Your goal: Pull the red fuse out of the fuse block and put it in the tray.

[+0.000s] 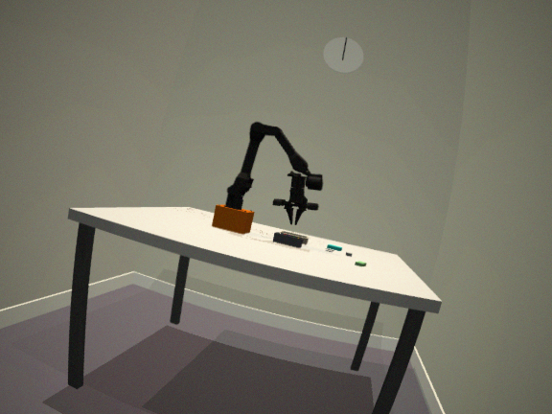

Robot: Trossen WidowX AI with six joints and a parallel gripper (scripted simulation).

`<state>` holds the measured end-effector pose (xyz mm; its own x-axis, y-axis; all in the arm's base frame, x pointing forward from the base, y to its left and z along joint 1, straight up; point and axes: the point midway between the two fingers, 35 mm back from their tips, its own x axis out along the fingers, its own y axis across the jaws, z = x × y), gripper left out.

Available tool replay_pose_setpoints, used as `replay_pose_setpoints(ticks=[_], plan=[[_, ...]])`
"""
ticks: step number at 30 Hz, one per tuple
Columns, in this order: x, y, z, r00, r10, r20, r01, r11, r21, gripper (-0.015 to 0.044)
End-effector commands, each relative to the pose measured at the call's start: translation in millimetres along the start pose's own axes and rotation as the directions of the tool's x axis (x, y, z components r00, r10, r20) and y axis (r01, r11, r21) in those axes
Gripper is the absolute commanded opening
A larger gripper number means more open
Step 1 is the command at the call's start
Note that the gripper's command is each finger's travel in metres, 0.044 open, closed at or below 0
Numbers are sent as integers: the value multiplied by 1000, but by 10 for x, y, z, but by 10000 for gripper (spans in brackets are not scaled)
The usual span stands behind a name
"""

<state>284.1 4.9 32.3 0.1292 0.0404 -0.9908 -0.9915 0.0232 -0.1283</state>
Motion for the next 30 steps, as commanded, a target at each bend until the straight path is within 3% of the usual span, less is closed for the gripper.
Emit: replay_pose_setpoints(ticks=[1,30], plan=[[101,241,-140,994,103,-44,-105,994,-39,74],[310,258,-157,994,103,-44,-105,994,-39,74]])
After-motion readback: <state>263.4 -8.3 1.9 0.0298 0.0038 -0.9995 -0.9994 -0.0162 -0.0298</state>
